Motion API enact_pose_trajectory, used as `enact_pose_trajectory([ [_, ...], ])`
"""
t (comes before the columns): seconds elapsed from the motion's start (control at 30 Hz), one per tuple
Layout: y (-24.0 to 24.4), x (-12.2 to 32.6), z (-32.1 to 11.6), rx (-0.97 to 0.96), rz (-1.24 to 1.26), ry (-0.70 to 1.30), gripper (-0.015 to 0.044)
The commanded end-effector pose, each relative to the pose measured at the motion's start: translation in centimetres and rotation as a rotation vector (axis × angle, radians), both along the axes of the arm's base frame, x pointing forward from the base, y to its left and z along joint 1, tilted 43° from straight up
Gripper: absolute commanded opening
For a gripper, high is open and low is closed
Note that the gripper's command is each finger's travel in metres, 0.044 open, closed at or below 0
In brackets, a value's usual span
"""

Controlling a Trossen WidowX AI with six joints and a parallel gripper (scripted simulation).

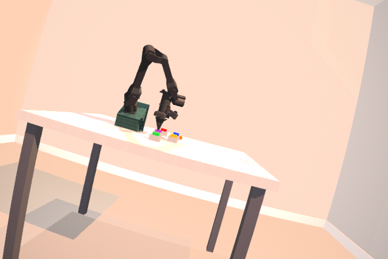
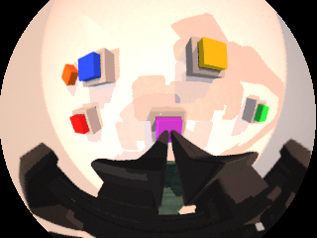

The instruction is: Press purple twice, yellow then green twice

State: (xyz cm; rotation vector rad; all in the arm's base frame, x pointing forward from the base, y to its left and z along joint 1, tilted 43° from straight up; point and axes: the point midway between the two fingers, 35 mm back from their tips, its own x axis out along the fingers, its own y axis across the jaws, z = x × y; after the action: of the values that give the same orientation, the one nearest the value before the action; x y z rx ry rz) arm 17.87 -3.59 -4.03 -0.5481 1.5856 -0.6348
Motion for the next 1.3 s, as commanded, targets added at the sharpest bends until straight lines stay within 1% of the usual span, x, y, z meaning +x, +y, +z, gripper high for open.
enact_pose_trajectory([
  [0.0, 1.8, 0.4, 1.8, 0.005, 0.002, -0.007, 0.0020],
  [0.23, 1.9, 0.4, 1.9, 0.005, 0.003, -0.007, 0.0020],
  [0.87, -0.2, 0.0, -0.4, 0.003, 0.003, -0.007, 0.0020],
  [1.27, -0.3, 0.0, -0.4, 0.003, 0.003, -0.007, 0.0020],
])
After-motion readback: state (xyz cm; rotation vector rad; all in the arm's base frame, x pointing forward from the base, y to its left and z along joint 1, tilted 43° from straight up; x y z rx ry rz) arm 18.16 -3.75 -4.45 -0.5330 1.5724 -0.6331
